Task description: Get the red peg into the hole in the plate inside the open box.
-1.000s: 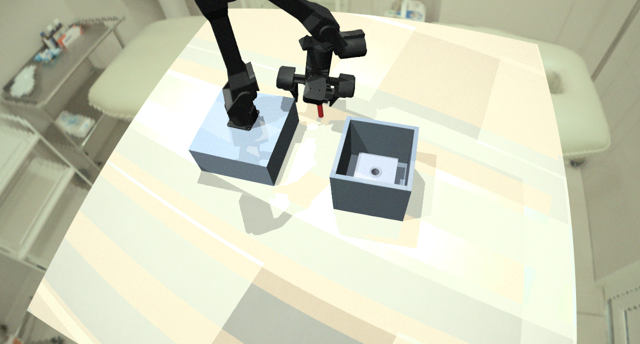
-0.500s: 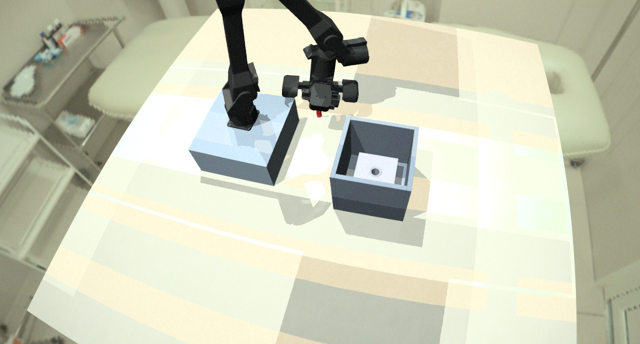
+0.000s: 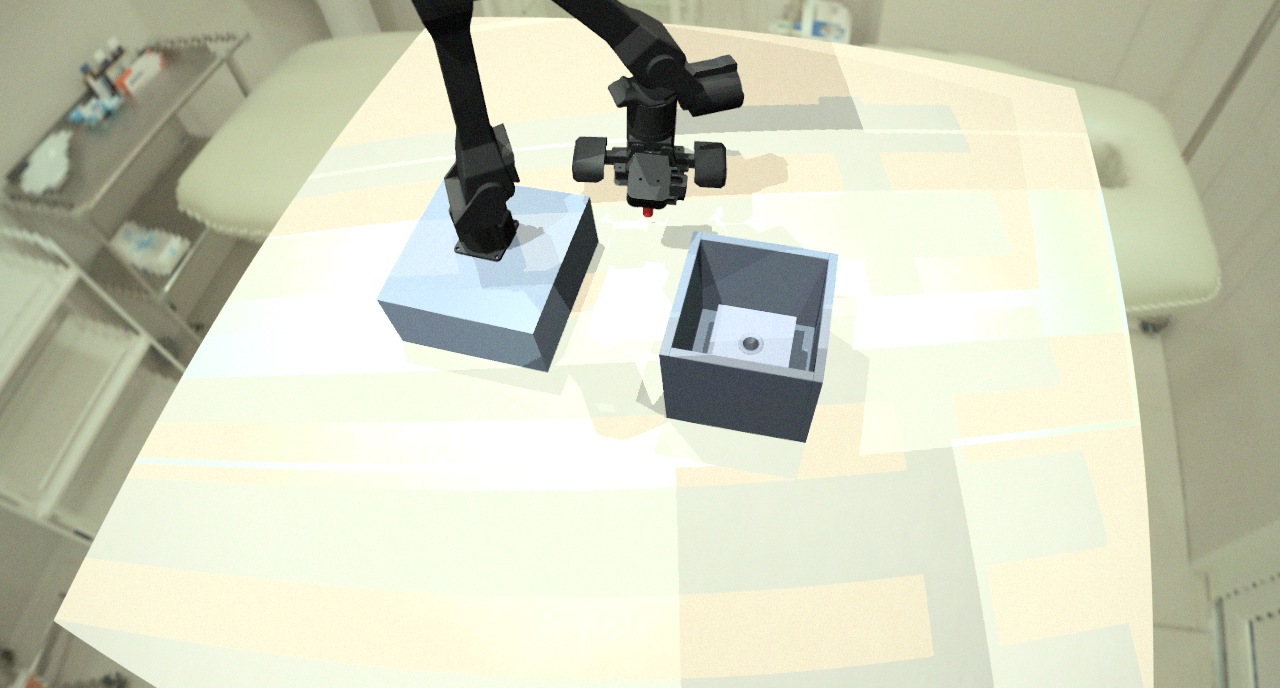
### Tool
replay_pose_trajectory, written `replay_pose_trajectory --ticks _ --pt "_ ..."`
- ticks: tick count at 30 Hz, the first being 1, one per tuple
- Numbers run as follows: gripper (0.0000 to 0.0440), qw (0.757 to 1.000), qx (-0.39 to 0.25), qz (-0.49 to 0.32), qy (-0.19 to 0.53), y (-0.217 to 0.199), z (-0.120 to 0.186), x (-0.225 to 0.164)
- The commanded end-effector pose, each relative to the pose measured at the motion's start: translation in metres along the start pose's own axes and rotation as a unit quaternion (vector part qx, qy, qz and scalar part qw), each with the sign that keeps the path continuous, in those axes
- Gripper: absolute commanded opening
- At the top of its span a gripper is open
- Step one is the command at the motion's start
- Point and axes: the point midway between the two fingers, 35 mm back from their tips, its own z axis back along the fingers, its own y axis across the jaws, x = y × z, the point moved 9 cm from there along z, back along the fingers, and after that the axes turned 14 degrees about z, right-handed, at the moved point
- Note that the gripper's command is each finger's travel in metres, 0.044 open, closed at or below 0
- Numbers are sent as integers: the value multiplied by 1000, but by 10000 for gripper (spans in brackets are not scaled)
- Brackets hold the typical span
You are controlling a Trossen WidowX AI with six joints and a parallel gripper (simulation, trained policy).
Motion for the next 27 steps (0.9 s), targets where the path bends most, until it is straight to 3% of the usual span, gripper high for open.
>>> replay_pose_trajectory --ticks 1,27 --pt "0 1000 13 -5 7 2 8 -1" --pt "0 990 138 20 -2 23 103 12"
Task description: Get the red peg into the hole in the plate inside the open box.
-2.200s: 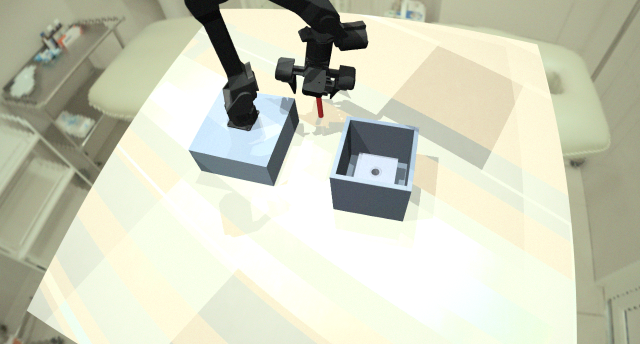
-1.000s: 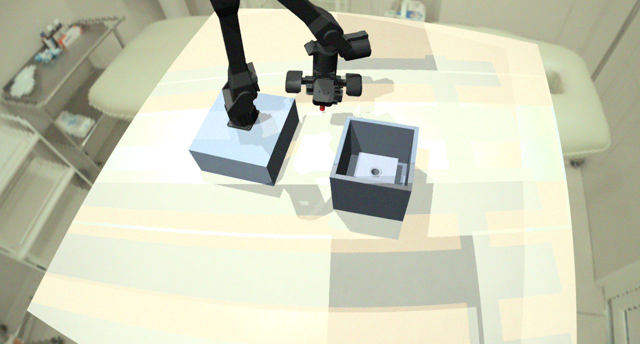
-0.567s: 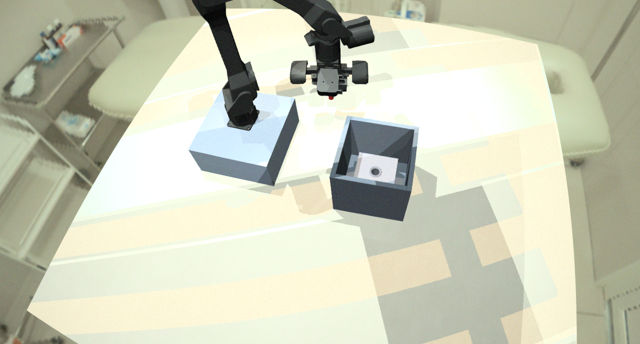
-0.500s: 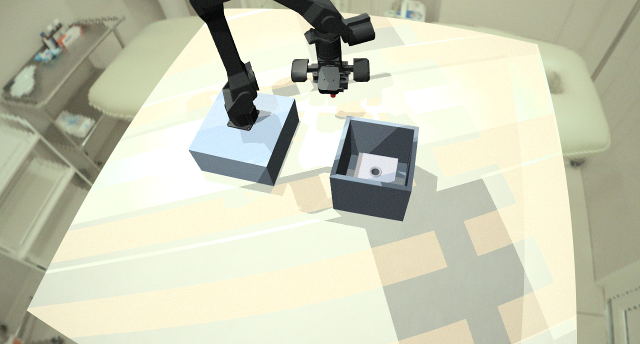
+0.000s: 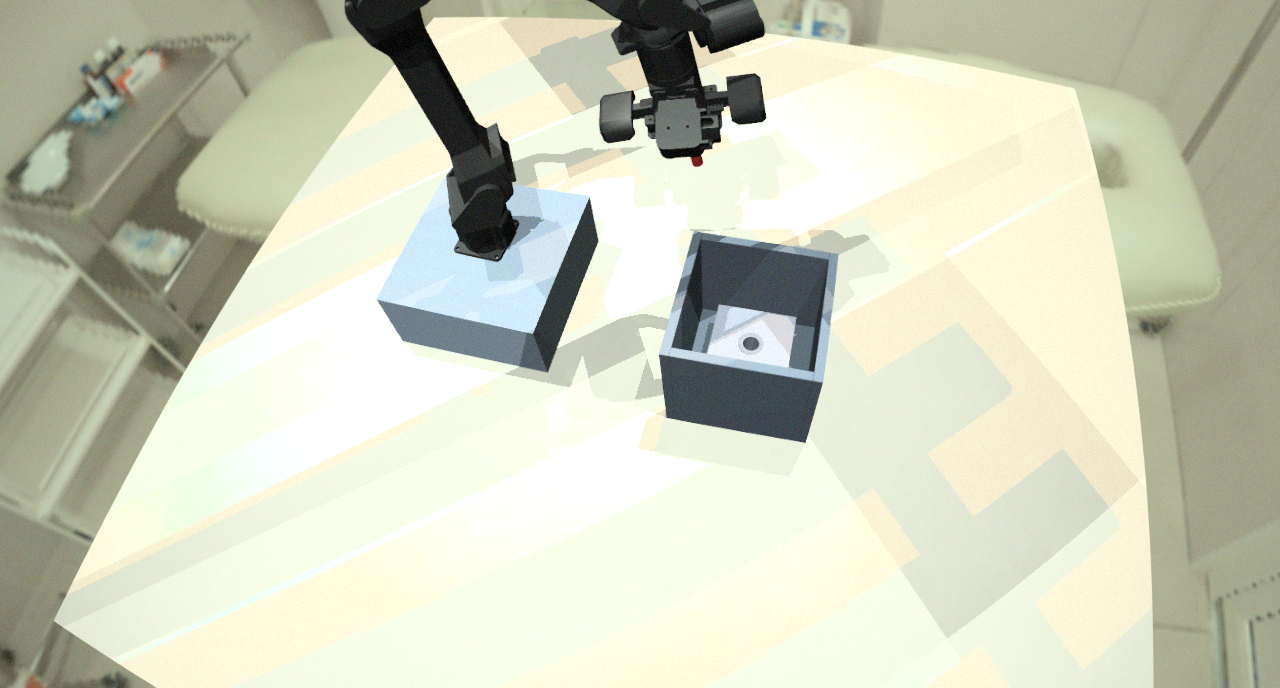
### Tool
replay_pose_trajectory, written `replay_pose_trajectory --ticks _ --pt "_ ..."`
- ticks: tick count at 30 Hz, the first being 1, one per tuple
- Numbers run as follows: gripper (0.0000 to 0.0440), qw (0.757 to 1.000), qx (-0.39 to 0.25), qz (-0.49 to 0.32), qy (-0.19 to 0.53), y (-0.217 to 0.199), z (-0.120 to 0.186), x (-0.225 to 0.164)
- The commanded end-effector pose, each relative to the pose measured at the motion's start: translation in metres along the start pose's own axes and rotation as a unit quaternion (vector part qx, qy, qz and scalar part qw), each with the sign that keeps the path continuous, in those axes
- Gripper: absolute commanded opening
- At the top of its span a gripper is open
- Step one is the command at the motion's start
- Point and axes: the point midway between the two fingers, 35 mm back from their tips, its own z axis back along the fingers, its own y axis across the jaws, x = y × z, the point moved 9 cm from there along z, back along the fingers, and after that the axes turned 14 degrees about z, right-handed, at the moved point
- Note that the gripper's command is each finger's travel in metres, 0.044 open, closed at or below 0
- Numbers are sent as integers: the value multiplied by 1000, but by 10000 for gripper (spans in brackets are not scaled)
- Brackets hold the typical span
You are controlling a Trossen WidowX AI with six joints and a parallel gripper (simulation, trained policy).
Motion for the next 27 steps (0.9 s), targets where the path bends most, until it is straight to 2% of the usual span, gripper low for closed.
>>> replay_pose_trajectory --ticks 1,12,27 --pt "0 1000 13 5 -9 3 12 5" --pt "0 998 34 11 -47 13 47 32" --pt "0 995 24 -5 -93 14 64 75"
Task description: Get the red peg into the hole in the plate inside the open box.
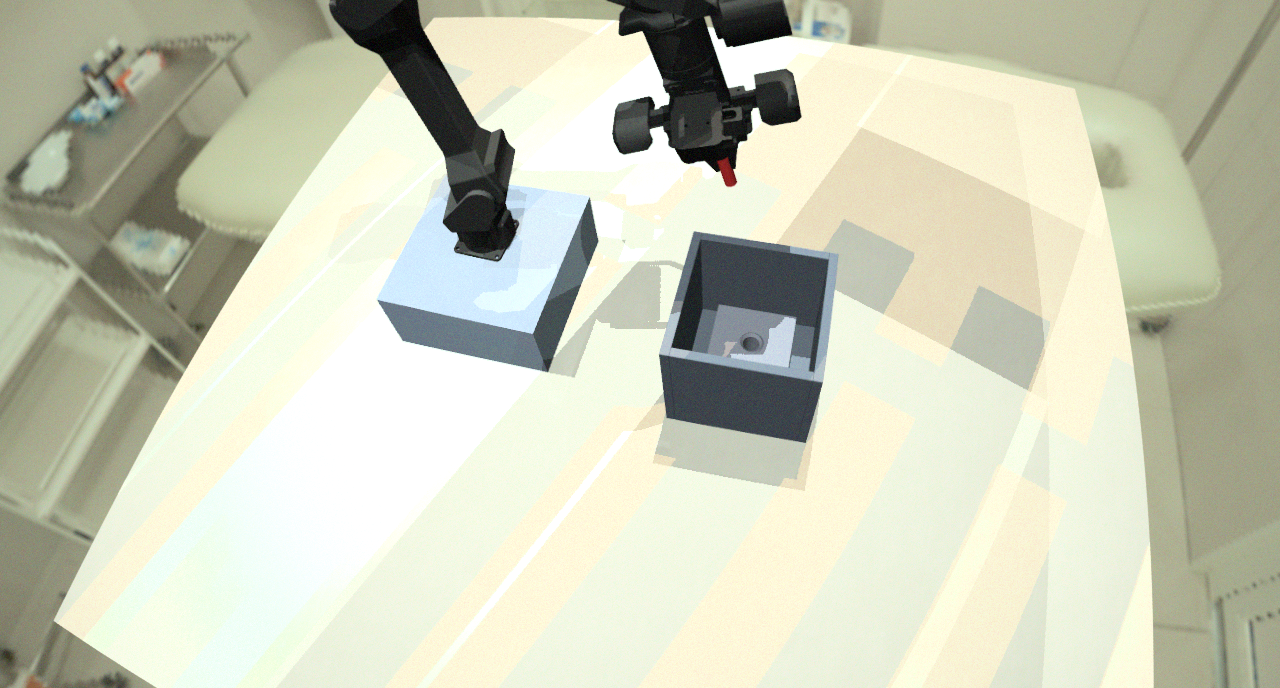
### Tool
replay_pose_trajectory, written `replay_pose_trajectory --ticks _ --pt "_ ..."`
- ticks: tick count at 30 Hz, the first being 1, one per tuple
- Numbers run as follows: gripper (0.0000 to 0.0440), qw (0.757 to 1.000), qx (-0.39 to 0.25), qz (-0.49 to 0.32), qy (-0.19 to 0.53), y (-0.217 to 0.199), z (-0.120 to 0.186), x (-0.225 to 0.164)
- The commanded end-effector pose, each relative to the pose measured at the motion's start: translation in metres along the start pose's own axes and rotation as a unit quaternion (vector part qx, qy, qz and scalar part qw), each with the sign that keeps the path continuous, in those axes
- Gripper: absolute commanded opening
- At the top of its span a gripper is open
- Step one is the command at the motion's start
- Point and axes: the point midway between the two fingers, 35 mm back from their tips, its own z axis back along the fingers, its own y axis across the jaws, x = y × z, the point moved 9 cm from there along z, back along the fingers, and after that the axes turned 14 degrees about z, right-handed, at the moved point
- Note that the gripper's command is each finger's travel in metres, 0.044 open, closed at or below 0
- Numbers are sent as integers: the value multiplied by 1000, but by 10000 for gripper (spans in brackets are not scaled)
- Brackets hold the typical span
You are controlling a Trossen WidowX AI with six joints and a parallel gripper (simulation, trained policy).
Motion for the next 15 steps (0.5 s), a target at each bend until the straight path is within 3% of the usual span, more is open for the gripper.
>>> replay_pose_trajectory --ticks 1,15 --pt "0 1000 -8 -2 -7 0 -1 8" --pt "0 999 -38 -13 -20 -1 -6 44"
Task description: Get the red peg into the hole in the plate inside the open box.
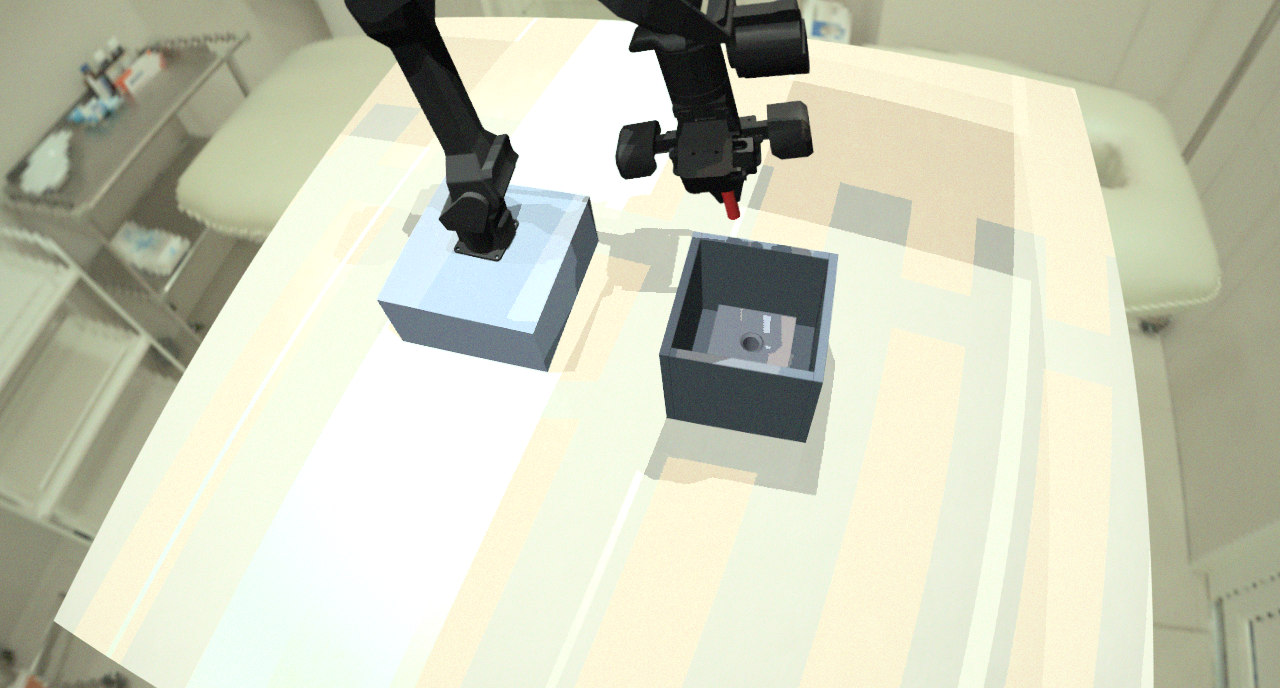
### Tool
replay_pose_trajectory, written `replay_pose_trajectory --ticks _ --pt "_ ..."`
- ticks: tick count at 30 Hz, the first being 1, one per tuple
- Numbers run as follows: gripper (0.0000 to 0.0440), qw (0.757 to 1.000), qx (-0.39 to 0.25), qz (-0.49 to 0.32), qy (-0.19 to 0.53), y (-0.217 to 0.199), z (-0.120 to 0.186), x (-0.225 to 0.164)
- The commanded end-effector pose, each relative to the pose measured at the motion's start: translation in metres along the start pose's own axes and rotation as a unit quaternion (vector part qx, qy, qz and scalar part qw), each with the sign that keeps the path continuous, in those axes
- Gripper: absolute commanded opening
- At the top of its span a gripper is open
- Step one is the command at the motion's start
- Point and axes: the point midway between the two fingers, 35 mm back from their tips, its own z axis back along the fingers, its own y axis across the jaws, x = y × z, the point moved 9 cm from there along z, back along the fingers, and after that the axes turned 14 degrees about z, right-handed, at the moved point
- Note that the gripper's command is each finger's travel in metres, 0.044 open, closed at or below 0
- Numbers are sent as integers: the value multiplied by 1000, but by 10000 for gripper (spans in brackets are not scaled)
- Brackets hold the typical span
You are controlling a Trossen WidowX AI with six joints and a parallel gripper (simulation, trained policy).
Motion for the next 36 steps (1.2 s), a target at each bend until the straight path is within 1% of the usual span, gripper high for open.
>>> replay_pose_trajectory --ticks 1,21,36 --pt "0 1000 -9 -1 -2 0 -3 7" --pt "0 999 -44 -3 6 1 -25 51" --pt "0 998 -59 -4 17 -1 -62 74"
